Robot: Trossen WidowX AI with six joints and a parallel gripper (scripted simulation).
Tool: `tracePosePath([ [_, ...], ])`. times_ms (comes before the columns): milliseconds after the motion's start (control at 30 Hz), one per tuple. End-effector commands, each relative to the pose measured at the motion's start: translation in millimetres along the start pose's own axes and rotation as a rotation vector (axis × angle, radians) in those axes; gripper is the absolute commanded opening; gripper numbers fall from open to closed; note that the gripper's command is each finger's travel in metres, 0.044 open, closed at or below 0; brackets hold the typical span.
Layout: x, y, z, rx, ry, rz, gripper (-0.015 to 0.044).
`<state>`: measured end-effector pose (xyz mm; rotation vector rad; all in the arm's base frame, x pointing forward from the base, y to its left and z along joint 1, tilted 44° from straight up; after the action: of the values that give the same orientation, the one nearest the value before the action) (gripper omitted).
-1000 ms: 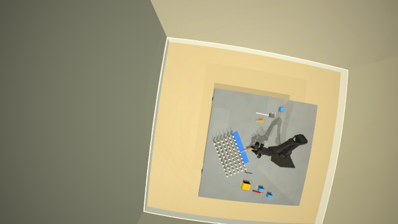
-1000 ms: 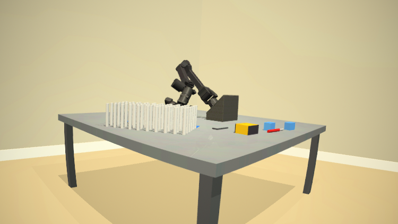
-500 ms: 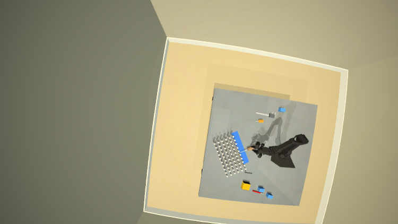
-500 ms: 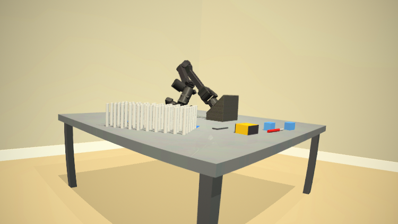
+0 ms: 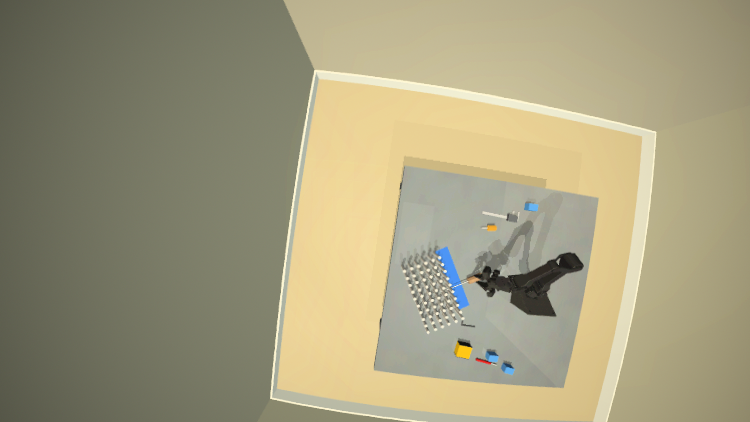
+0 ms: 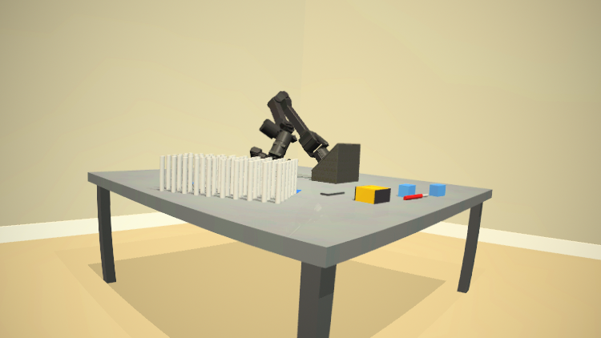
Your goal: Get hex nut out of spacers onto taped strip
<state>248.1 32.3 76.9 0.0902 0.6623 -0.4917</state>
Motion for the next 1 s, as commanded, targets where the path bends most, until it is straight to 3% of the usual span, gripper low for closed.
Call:
tracePosePath([
  [0,-1.8,-1.8,-0.8,-0.006,0.002,0.006,0.0000],
  [967,-9.5,-13.1,-2.2,-0.006,0.003,0.006,0.0000],
])
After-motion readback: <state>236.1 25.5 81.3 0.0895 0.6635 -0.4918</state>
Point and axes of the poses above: the point midway between the two fingers, 35 mm back from their tips, its own x axis out along the fingers, its own z axis across the jaws, y = z × x, the point moved 10 cm from there along -x, back along the fingers, and after that the axes turned 8 degrees about -x, right-handed, at the moved point
